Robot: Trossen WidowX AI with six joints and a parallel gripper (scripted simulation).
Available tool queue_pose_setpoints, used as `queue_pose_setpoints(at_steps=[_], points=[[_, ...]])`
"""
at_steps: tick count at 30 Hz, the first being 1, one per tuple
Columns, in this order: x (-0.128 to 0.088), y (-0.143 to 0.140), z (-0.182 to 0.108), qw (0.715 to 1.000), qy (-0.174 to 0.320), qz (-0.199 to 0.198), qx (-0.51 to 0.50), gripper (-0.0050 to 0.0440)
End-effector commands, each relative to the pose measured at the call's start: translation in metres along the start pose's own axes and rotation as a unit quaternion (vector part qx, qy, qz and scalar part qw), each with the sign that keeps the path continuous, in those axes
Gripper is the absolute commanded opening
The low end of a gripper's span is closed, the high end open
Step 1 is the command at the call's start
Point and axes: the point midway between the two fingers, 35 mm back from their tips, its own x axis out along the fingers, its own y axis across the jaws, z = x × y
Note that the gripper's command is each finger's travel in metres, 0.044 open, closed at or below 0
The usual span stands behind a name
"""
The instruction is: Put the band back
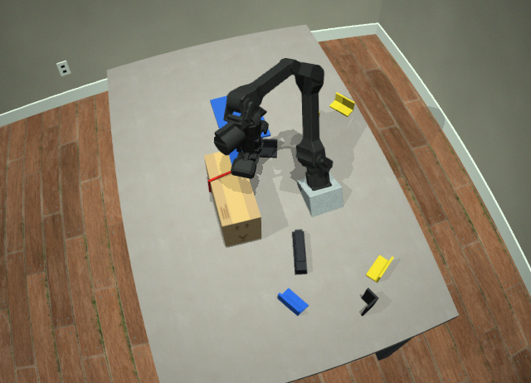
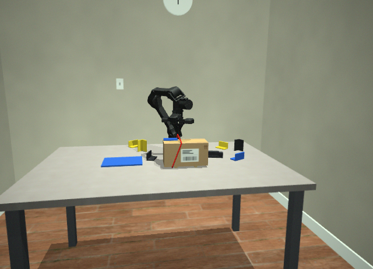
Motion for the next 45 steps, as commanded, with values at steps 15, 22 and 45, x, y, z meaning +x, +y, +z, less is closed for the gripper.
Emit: queue_pose_setpoints(at_steps=[15,22,45], points=[[-0.001,-0.035,0.014,1.000,0.003,0.004,-0.001,0.0000],[0.000,-0.047,0.018,1.000,0.002,0.003,0.000,0.0000],[-0.001,-0.041,0.028,1.000,0.003,0.001,-0.001,0.0000]])
